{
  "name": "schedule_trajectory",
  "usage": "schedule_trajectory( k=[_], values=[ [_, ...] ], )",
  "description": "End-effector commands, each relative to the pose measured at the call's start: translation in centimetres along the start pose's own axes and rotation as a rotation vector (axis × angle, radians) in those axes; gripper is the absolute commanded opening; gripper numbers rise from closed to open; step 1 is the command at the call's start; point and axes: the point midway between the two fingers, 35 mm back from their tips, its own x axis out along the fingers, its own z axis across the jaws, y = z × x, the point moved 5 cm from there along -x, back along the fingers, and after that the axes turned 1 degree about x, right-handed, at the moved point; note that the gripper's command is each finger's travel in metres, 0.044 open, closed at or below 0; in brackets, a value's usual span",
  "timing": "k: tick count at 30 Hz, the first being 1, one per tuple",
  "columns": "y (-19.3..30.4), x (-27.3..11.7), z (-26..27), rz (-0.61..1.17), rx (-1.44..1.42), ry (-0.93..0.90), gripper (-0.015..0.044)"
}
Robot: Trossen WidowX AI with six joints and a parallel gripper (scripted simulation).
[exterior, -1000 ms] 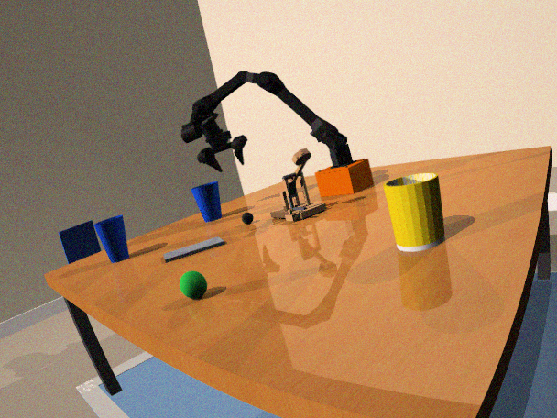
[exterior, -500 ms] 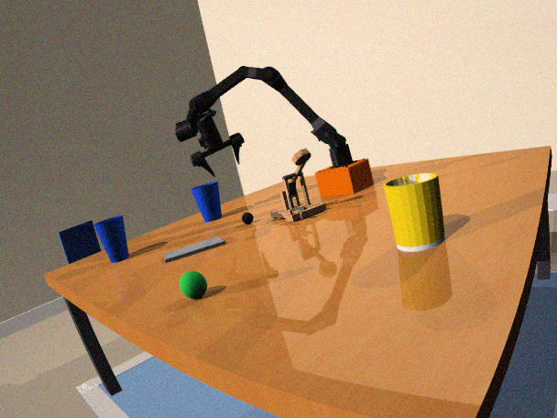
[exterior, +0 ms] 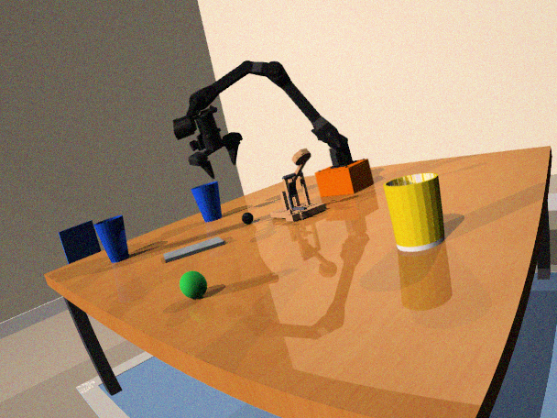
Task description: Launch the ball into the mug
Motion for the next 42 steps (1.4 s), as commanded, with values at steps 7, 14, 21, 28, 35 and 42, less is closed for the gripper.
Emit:
schedule_trajectory(
  k=[7,14,21,28,35,42],
  values=[
    [3.6,-1.4,1.5,-0.003,-0.334,-0.055,0.0440],
    [6.3,-2.3,2.3,-0.009,-0.573,-0.088,0.0440],
    [8.9,-3.0,2.9,-0.020,-0.813,-0.120,0.0440],
    [11.6,-3.7,3.2,-0.035,-1.053,-0.151,0.0440],
    [14.3,-4.3,3.3,-0.055,-1.292,-0.181,0.0440],
    [16.9,-4.9,3.0,-0.079,-1.532,-0.211,0.0440]
  ],
)
